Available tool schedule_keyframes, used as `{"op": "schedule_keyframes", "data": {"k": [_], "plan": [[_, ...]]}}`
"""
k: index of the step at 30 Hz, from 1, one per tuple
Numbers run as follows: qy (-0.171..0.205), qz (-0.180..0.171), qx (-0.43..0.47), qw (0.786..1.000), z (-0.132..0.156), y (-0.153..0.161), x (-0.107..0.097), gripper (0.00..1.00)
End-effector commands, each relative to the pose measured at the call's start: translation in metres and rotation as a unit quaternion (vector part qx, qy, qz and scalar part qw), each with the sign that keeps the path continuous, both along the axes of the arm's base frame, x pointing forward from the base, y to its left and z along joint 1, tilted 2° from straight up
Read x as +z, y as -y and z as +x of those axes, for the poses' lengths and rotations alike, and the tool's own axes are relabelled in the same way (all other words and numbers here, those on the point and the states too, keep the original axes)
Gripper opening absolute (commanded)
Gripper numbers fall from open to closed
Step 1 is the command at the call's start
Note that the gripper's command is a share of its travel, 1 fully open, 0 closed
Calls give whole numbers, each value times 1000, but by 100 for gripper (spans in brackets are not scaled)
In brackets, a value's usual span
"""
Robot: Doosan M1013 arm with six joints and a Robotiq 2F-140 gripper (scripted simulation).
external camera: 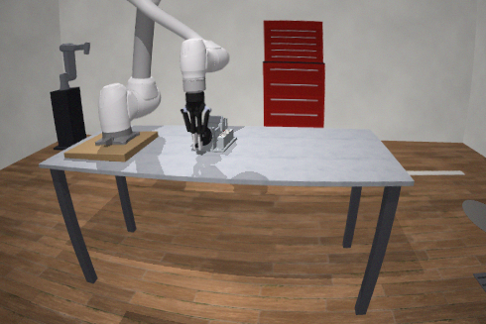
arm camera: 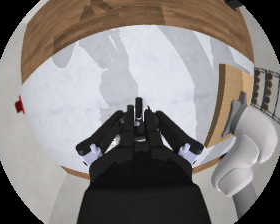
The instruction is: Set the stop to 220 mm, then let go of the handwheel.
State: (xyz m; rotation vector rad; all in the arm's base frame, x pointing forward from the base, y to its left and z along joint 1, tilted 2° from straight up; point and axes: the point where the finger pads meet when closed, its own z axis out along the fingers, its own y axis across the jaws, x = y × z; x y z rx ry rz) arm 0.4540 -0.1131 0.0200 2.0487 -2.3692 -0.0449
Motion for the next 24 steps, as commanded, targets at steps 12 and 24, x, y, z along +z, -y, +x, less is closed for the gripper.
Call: {"op": "schedule_keyframes", "data": {"k": [12,24], "plan": [[0,0,0,1000,-18,-3,14,4],[0,0,0,1000,-22,-3,32,4]]}}
